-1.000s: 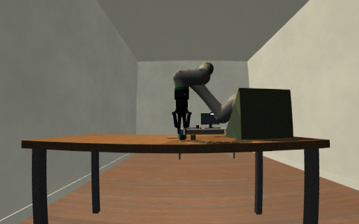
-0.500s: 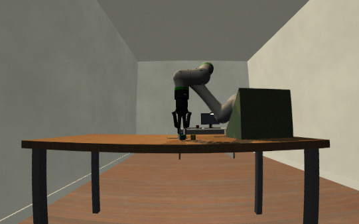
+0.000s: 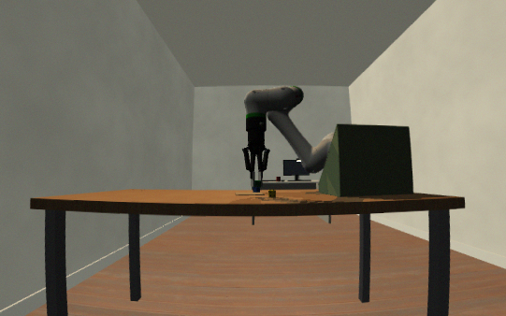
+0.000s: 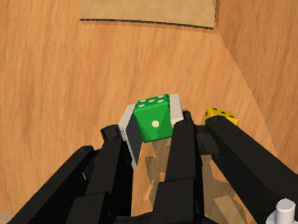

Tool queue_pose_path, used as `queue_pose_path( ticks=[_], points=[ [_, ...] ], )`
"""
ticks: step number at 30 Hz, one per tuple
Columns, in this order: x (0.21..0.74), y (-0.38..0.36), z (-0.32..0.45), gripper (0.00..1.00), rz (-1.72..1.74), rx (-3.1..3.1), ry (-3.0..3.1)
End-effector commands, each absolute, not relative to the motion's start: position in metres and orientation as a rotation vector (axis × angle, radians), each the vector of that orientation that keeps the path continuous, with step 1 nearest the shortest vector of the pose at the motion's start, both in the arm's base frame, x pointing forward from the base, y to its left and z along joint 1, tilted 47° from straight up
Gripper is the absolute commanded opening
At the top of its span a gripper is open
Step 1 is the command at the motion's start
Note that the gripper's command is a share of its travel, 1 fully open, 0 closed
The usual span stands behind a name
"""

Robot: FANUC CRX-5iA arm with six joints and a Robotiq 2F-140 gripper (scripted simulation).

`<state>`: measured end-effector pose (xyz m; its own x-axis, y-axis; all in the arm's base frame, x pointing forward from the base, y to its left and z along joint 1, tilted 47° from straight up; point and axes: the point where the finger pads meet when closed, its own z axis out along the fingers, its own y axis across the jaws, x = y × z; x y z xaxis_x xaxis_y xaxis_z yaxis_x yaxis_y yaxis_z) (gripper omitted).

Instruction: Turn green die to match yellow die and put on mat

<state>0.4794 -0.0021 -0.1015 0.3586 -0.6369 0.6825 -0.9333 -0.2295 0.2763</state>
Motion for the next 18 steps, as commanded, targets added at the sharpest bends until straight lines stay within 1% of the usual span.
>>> queue_pose_path(
  ticks=[1,8,18],
  points=[
    [0.48,0.009,-0.091,0.16,0.575,1.961,-1.36],
    [0.481,0.038,-0.065,0.16,0.575,1.961,-1.36],
    [0.481,0.04,-0.062,0.16,0.575,1.961,-1.36]
  ],
)
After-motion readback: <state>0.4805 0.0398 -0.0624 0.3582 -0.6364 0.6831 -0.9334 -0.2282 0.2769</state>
